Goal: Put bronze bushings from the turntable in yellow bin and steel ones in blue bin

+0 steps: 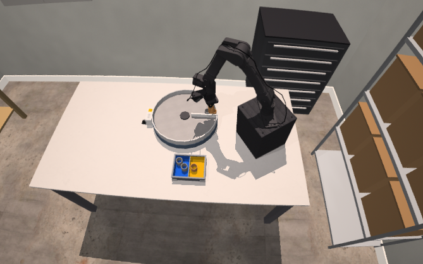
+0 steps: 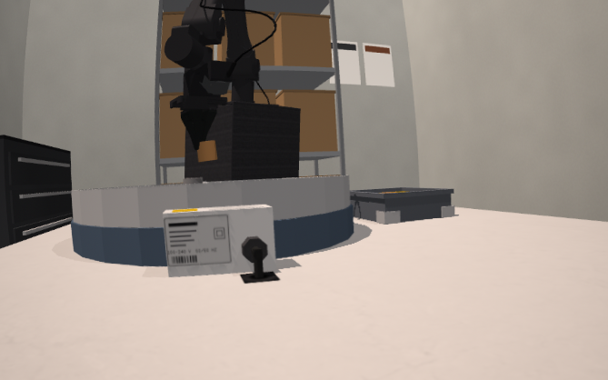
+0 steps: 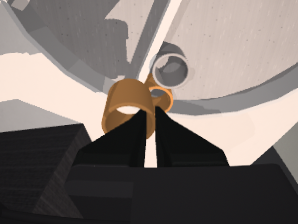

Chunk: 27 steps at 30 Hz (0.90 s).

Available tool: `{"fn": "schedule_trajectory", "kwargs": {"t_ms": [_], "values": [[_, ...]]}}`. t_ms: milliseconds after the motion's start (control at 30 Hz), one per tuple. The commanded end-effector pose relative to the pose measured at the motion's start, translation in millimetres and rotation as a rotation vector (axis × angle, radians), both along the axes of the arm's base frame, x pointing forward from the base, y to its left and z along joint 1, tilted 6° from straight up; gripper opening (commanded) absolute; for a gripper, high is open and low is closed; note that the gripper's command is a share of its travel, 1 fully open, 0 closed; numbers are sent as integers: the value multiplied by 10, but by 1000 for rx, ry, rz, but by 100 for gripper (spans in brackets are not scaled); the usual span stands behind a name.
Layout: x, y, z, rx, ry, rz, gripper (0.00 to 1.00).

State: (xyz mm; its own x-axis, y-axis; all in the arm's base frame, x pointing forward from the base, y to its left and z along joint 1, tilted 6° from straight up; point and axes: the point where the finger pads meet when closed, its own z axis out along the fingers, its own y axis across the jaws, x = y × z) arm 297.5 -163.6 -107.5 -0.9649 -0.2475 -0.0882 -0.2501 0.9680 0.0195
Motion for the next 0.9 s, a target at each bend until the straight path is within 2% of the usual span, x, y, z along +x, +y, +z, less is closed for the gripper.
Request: {"fn": "schedule_trajectory", "kwargs": {"t_ms": [0,100,167,200,233,300,333,500,800,867], "values": [[125,227,87,-22,-28,86,0],[199,461,102,-32,-30,158,0],[311,612,140,-42,-45,210,0],[283,719,123,-39,-35,237,0],[381,789,160,-47,-52,265,0],[381,789,160,-47,-52,265,0],[451,871,200,-48,-50,293,0],[528,1365,121,-48,-25,445,0],[793,2236,182,-72,-38,724,0],[793,2236,182,-72,-38,724,0]]}}
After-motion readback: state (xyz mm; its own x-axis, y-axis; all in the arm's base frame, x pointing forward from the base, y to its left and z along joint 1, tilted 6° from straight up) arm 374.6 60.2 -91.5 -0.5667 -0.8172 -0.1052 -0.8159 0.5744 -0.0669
